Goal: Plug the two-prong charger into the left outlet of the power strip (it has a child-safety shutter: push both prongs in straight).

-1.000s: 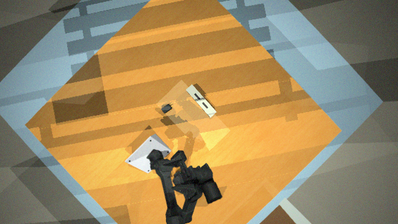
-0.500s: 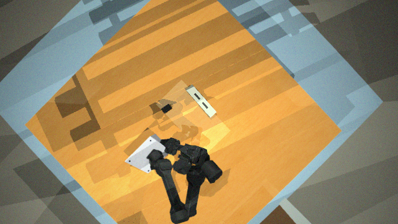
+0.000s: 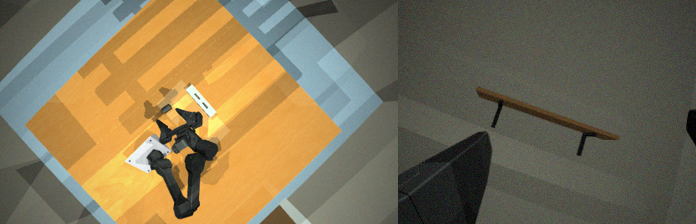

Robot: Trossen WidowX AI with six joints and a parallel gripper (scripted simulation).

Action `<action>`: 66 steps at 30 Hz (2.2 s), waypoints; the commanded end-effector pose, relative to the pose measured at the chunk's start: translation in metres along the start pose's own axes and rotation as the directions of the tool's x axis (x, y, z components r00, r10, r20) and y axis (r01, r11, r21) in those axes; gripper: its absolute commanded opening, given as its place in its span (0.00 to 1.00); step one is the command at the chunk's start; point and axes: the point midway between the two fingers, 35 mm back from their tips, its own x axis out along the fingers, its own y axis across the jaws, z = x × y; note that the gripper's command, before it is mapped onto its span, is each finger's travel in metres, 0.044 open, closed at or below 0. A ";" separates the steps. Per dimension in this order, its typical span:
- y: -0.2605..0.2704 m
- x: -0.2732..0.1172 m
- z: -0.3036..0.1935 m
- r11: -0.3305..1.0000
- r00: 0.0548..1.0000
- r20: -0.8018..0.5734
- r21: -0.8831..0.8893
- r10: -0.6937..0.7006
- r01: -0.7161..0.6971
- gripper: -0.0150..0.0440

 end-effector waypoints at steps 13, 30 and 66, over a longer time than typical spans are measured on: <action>0.021 0.028 -0.096 0.820 0.936 -0.342 0.557 0.079 0.134 1.00; 0.069 0.025 -0.194 0.428 0.699 -0.664 0.731 0.265 0.532 1.00; 0.175 -0.077 -0.305 0.092 -0.238 -0.824 -0.223 0.514 0.971 1.00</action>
